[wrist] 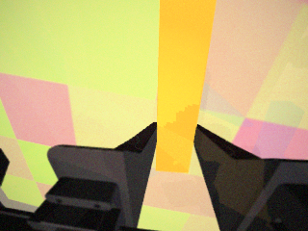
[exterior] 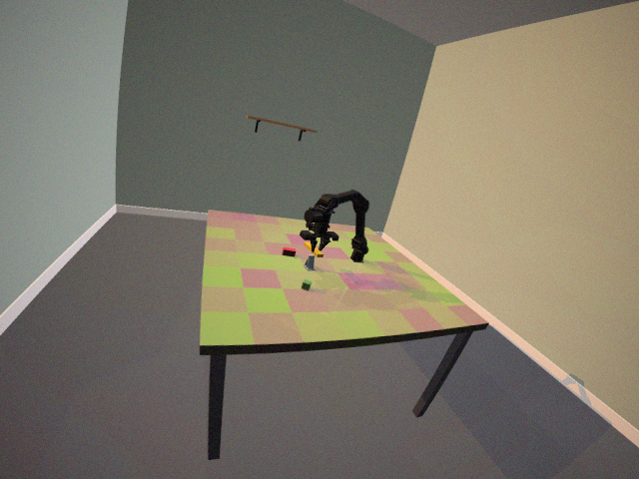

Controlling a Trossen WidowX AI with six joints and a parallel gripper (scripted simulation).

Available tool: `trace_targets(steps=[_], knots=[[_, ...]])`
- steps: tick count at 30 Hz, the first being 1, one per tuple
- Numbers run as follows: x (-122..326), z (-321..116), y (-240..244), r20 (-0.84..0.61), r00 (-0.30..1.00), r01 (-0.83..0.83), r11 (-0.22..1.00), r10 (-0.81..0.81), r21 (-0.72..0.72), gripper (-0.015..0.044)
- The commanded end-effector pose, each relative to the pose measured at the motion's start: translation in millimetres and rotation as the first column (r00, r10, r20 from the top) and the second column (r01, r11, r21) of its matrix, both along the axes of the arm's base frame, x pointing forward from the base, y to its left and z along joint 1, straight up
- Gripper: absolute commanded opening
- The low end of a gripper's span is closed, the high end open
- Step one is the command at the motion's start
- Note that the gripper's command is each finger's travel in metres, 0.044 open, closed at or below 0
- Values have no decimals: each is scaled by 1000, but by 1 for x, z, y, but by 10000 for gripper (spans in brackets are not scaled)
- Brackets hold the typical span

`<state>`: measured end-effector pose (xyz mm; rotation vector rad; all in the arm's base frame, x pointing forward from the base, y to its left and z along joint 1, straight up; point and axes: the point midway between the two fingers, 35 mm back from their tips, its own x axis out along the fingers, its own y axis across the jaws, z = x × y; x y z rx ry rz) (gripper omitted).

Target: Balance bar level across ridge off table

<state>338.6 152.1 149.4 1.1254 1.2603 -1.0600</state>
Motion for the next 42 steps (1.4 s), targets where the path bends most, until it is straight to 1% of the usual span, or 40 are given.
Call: trace_targets(steps=[1,8,42], knots=[[0,-8,-1,-3,1000,7,1000,-7,-3,0],[0,-19,-1,-3,1000,7,1000,-7,-3,0],[0,-20,-1,-3,1000,7,1000,-7,-3,0]])
